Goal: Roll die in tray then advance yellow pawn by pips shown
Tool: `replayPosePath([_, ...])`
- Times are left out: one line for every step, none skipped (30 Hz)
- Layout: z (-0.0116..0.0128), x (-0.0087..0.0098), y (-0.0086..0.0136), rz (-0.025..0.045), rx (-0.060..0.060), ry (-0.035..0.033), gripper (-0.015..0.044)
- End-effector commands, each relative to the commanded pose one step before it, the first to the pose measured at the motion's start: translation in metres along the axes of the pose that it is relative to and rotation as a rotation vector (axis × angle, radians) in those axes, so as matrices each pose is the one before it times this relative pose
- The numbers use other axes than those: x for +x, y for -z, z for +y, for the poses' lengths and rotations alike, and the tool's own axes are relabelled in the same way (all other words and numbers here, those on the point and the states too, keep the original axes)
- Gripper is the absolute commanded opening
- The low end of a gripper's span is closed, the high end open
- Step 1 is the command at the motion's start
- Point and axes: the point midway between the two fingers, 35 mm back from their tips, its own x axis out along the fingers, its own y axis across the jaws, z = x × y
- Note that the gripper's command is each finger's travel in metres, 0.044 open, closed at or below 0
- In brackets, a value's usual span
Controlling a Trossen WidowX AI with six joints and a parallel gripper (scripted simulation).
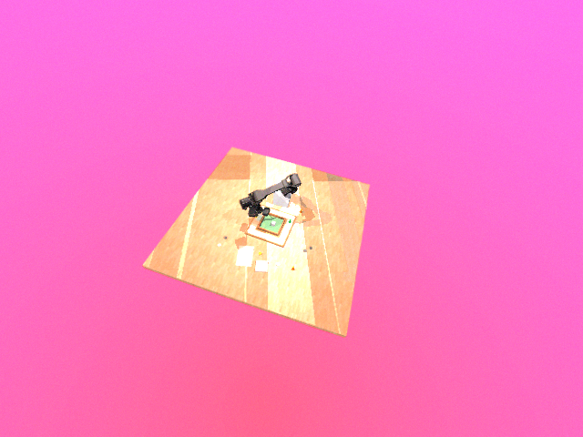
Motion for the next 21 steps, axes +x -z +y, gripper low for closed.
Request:
replayPosePath([-0.00137, 0.00321, -0.00381, -0.0116, 0.0059, 0.00066, 0.0])
replayPosePath([-0.00003, 0.00311, -0.00012, -0.00006, 0.0, -0.00005, 0.0])
replayPosePath([-0.00002, 0.00356, -0.00011, -0.00006, 0.0, -0.00008, 0.0])
replayPosePath([0.00001, 0.00419, -0.00008, -0.00006, 0.0, -0.00013, 0.0])
replayPosePath([0.00005, 0.00501, -0.00002, -0.00005, -0.0001, -0.00021, 0.0])
replayPosePath([0.00012, 0.00598, 0.00008, -0.00004, -0.0001, -0.00033, 0.0])
replayPosePath([0.00016, 0.00557, 0.00018, -0.00001, -0.0001, -0.00038, 0.0])
replayPosePath([0.00013, 0.00342, 0.00016, 0.0, -0.0001, -0.00027, 0.0])
replayPosePath([0.00005, 0.00114, 0.00006, 0.0, 0.0, -0.00009, 0.0])
replayPosePath([0.0, 0.0, 0.0, 0.0, 0.0, 0.0, 0.0])
replayPosePath([0.0, 0.00025, -0.00001, 0.0, 0.0, -0.00001, 0.0])
replayPosePath([0.0, 0.00051, -0.00001, -0.00001, 0.0, -0.00001, 0.0])
replayPosePath([0.0, 0.00079, -0.00002, -0.00001, 0.0, -0.00002, 0.0])
replayPosePath([0.0, 0.00098, -0.00002, -0.00001, 0.0, -0.00003, 0.0])
replayPosePath([0.0, 0.00119, -0.00002, -0.00001, 0.0, -0.00004, 0.0])
replayPosePath([0.00001, 0.0014, -0.00002, -0.00001, 0.0, -0.00005, 0.0])
replayPosePath([0.00001, 0.00156, -0.00001, -0.00001, 0.0, -0.00007, 0.0])
replayPosePath([0.00002, 0.00162, 0.0, -0.00001, 0.0, -0.00007, 0.0])
replayPosePath([0.00002, 0.00163, 0.0, -0.00001, 0.0, -0.00008, 0.0])
replayPosePath([0.00003, 0.00162, 0.00001, -0.00001, 0.0, -0.00009, 0.0])
replayPosePath([0.00003, 0.00162, 0.00002, 0.0, 0.0, -0.00009, 0.0])
